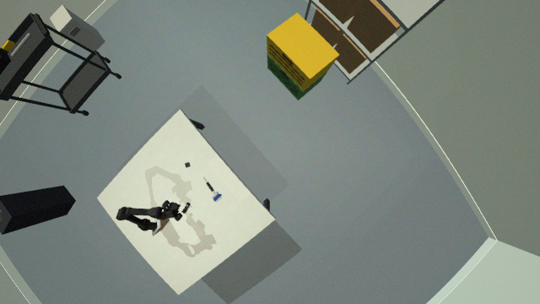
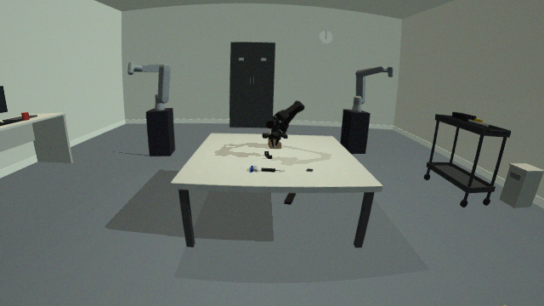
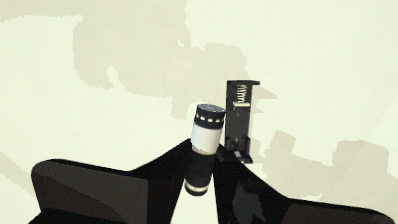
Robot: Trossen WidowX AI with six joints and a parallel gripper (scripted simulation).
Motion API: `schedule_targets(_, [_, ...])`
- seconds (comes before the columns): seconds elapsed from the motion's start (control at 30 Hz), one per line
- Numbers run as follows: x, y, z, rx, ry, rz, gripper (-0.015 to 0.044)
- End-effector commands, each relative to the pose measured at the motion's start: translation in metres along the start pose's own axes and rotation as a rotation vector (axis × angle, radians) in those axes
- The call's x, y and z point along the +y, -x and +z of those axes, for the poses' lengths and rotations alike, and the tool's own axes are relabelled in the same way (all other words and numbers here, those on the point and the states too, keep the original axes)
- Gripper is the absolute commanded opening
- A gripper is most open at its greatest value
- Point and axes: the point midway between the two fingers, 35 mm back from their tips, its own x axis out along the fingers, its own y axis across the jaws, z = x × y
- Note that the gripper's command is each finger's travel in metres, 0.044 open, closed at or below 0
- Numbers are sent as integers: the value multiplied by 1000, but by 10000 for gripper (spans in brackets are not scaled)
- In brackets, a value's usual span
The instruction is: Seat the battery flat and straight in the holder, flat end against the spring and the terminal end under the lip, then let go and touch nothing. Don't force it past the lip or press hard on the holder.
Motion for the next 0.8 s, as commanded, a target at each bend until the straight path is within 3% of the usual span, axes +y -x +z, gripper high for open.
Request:
schedule_targets(0.0, [-24, 1, 2, 9, 89, -2, 59])
schedule_targets(0.33, [-47, 0, 3, 14, 186, -2, 59])
schedule_targets(0.77, [-45, -40, -4, 272, 183, -21, 59])
